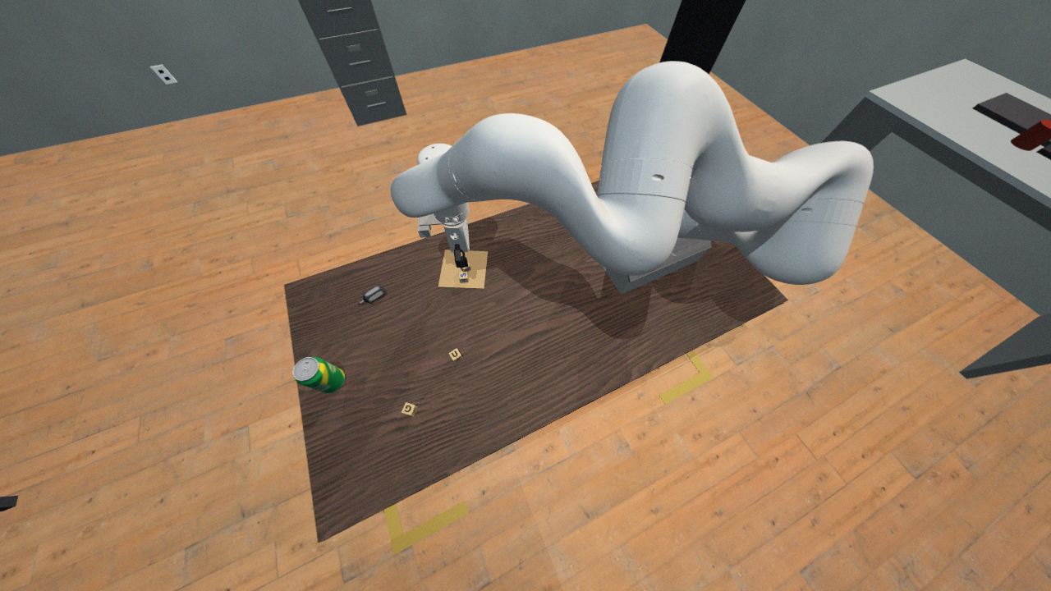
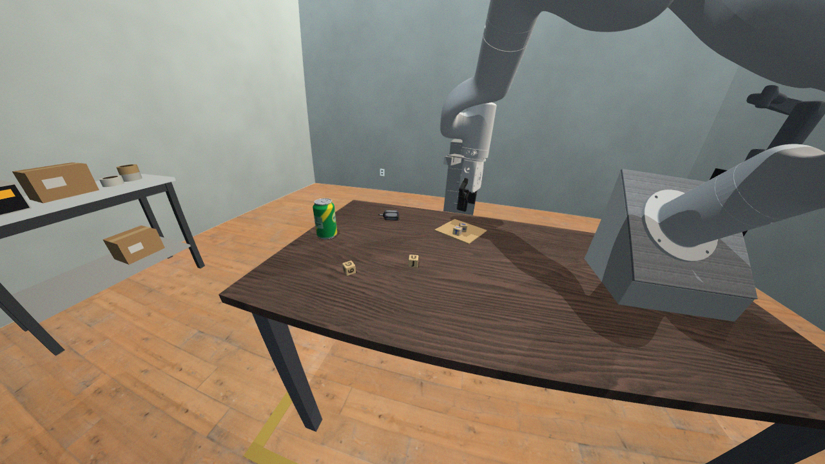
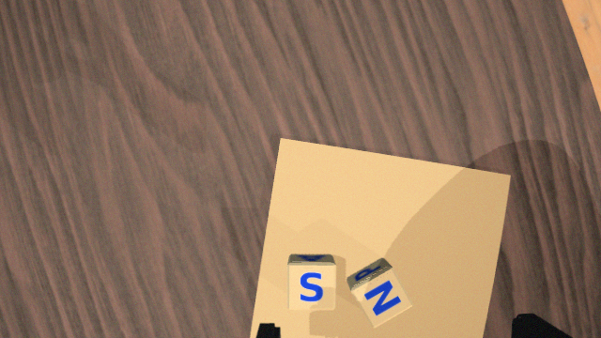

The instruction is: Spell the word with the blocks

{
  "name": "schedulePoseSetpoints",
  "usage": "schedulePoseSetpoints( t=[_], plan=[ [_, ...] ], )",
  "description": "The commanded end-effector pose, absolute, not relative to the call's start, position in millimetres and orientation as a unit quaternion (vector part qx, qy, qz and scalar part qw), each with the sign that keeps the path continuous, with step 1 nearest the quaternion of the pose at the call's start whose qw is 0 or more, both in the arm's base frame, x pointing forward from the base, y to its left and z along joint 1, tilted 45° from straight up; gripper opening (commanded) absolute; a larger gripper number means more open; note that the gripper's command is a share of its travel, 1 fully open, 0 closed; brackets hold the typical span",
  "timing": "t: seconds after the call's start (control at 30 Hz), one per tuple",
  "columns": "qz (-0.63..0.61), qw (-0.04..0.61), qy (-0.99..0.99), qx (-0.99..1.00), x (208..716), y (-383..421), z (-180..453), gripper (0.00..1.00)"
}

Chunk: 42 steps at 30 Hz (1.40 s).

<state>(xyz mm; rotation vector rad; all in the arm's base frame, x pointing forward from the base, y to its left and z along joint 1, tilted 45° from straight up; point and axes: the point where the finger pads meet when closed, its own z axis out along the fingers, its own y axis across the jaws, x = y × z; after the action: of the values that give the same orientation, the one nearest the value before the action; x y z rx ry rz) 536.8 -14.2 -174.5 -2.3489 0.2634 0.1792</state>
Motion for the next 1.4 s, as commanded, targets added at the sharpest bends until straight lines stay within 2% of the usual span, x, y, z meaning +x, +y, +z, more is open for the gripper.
schedulePoseSetpoints(
  t=[0.0, 1.37],
  plan=[
    [0.1, 0.369, 0.164, -0.909, 537.4, -15.4, -174.6, 1.0],
    [0.246, 0.293, 0.533, -0.754, 534.3, -18.1, -178.8, 1.0]
  ],
)
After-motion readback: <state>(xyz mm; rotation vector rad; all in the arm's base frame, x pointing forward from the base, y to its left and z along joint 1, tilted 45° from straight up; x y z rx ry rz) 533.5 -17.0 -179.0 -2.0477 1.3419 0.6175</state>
